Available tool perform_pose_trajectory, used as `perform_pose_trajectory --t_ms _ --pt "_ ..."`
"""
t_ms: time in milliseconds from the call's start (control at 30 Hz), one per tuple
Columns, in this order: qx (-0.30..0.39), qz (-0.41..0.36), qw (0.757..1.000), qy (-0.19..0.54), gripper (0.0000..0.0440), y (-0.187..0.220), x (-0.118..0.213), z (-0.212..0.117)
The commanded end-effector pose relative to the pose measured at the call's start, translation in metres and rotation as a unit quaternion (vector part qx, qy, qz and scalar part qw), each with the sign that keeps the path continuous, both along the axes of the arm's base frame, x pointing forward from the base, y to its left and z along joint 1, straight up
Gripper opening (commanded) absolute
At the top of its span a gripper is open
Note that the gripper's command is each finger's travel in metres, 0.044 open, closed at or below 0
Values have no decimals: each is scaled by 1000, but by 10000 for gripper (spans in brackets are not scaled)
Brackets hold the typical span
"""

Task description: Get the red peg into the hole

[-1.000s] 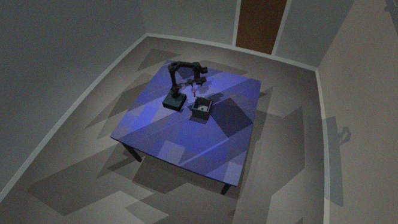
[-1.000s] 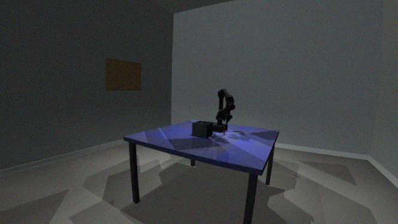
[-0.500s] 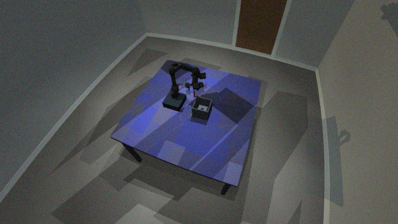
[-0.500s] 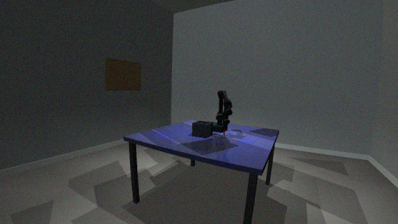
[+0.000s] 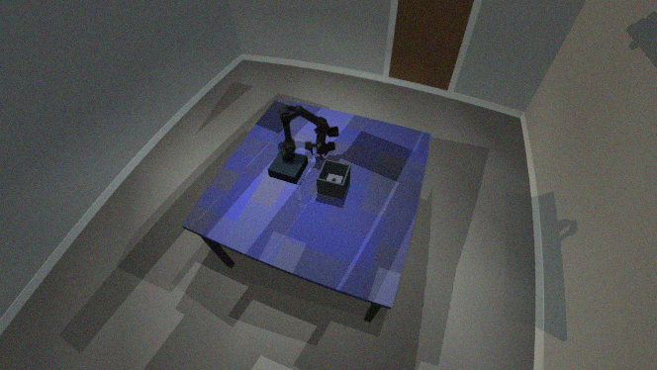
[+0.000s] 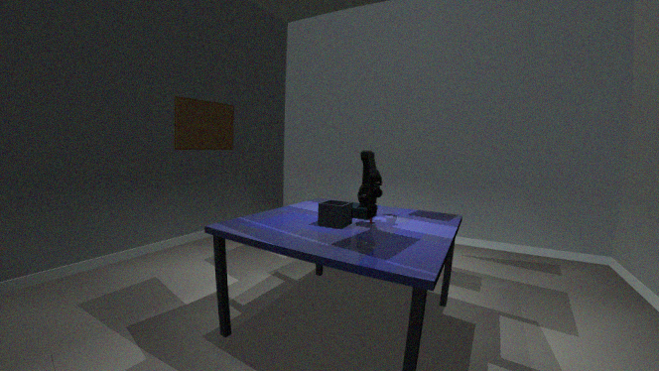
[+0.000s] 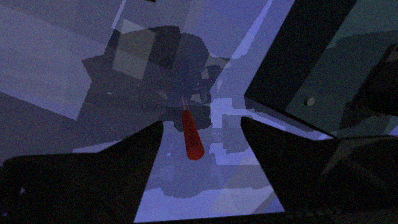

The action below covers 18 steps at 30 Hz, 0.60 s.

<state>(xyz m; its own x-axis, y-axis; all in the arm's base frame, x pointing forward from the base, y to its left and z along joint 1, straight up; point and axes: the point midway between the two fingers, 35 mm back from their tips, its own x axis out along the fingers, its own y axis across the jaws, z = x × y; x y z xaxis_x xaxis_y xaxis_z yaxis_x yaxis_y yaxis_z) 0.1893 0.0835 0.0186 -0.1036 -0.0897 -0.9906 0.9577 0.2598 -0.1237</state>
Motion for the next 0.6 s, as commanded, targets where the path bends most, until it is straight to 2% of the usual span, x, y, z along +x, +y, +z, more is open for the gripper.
perform_pose_trajectory --t_ms 0,433,467,567 --pt "6 -12 1000 -4 340 1 1 -10" --pt "30 4 999 -12 12 12 13 -28" --pt "32 6 999 -13 0 13 14 -29" --pt "36 2 999 -27 3 12 20 -24"
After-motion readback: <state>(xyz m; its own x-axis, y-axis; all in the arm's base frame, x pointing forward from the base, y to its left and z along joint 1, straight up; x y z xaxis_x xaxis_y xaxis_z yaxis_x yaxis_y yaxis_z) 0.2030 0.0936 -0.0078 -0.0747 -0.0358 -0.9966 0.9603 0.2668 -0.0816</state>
